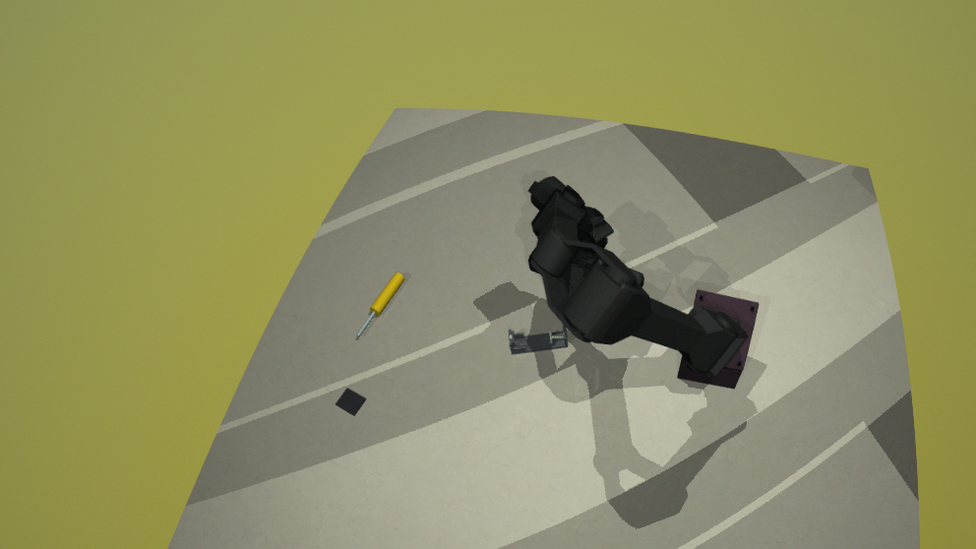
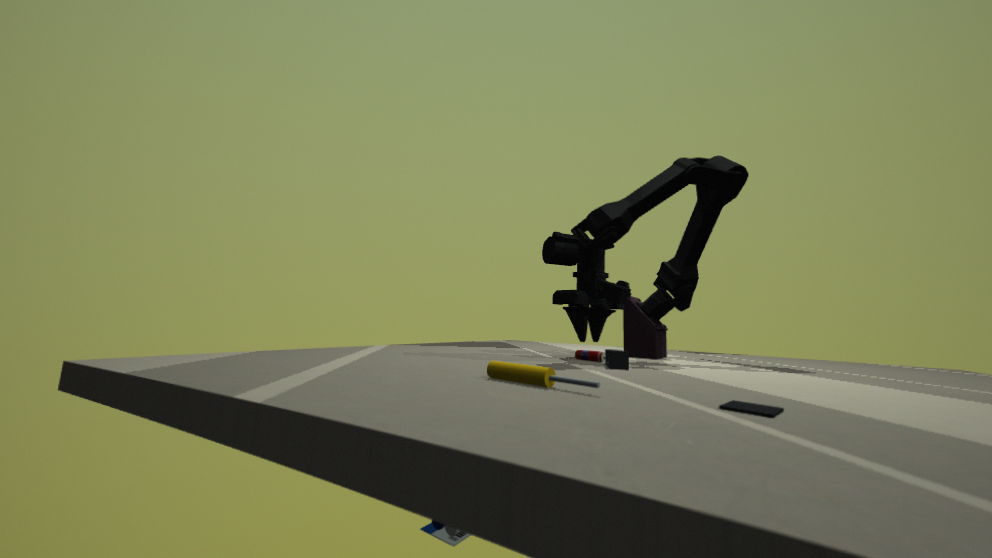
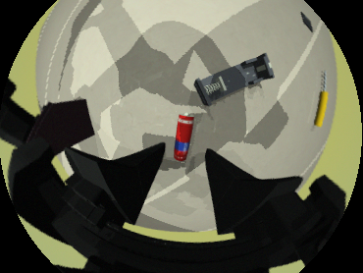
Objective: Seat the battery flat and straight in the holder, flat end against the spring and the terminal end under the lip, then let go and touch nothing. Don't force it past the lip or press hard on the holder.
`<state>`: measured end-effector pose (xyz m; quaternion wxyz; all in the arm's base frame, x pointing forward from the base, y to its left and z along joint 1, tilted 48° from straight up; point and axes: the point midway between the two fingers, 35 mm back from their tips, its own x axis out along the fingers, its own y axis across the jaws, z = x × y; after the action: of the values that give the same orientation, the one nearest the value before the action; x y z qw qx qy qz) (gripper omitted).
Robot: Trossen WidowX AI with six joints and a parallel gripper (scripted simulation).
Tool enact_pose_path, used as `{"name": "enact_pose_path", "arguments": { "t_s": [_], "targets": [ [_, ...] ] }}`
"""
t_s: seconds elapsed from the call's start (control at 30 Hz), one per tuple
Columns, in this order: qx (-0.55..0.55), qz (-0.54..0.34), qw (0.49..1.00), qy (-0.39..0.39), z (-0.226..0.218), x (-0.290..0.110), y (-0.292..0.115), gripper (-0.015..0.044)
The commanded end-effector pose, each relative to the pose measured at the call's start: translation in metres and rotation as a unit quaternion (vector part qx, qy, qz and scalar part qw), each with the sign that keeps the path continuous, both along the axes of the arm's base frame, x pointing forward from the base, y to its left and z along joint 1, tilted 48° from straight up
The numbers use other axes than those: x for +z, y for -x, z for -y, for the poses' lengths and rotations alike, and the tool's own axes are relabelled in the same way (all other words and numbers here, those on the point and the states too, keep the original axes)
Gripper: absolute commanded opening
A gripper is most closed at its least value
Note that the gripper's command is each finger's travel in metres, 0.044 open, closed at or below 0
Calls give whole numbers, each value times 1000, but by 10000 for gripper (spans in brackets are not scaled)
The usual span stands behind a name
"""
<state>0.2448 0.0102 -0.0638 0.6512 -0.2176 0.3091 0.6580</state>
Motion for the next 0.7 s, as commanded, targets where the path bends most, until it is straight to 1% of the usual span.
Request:
{"name": "enact_pose_path", "arguments": {
  "t_s": [0.0, 0.63, 0.67],
  "targets": [
    [-2, -8, 1000, -5, -6, -6, 3, 223],
    [-2, -8, 1000, -6, -27, -24, 6, 223],
    [-2, -8, 1000, -6, -27, -24, 6, 197]
  ]
}}
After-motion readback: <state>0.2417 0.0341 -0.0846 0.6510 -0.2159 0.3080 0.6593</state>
